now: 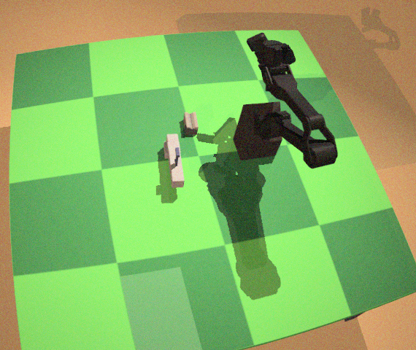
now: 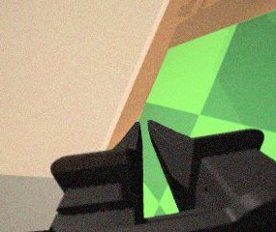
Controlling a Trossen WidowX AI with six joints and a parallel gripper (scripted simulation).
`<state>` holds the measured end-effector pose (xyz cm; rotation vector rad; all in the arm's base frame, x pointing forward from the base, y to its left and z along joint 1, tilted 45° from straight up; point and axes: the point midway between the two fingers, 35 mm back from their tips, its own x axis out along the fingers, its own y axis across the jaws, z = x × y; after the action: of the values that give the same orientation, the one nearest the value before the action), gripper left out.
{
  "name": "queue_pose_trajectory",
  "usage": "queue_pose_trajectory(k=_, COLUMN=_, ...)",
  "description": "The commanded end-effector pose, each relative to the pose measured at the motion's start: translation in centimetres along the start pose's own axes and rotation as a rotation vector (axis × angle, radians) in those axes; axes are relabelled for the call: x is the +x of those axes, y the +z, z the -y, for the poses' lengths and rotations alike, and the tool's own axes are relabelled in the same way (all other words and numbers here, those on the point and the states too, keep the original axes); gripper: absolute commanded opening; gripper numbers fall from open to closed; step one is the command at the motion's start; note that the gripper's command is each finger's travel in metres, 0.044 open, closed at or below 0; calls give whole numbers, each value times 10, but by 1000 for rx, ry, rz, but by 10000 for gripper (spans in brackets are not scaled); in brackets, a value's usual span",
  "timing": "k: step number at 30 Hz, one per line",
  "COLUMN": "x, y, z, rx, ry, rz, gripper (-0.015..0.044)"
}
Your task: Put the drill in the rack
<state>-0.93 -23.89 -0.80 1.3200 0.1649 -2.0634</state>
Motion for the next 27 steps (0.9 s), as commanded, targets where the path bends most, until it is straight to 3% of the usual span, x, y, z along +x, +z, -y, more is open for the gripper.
queue_pose_trajectory(k=1, x=-18, y=-55, z=-42, rx=-414, ry=83, rz=-240, gripper=0)
queue_pose_trajectory(k=11, x=-110, y=-192, z=-72, rx=-1327, ry=334, rz=-769, gripper=0)
queue_pose_trajectory(k=24, x=-274, y=-305, z=0, rx=-2170, ry=722, rz=-1472, gripper=0)
queue_pose_trajectory(k=27, x=-286, y=-310, z=8, rx=-2209, ry=751, rz=-1524, gripper=0)
